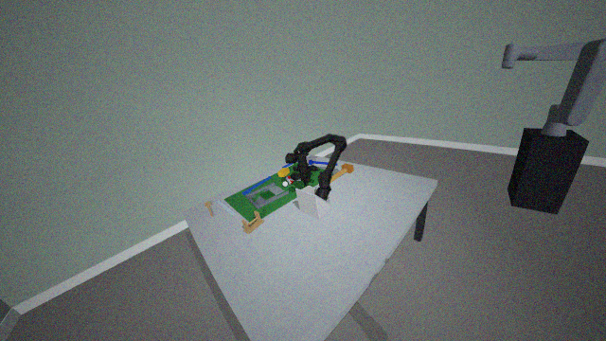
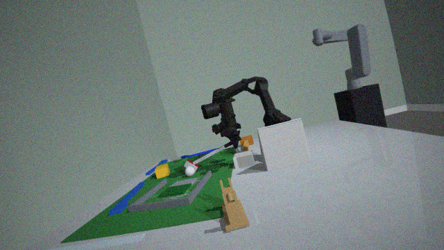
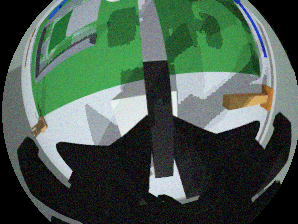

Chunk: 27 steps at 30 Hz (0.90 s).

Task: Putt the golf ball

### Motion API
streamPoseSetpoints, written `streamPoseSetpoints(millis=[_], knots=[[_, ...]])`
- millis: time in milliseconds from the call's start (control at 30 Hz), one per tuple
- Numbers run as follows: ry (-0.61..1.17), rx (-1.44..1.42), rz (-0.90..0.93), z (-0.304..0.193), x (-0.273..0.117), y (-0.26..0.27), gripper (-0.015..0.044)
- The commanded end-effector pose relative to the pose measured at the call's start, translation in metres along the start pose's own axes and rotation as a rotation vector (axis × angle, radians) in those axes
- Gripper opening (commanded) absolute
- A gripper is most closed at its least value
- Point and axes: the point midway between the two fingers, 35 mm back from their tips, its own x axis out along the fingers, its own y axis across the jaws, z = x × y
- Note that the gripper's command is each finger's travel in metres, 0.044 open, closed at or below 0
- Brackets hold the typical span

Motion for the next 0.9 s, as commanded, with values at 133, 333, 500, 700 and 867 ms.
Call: streamPoseSetpoints(millis=[133,333,500,700,867], knots=[[-0.005,0.019,-0.006,-0.003,-0.008,0.011,0.0],[-0.004,0.017,-0.003,-0.002,-0.034,0.012,0.0],[-0.004,0.018,-0.006,-0.004,-0.057,0.012,0.0],[0.001,0.008,-0.009,-0.005,-0.051,0.012,0.0],[0.001,0.008,-0.009,-0.005,-0.051,0.012,0.0]])
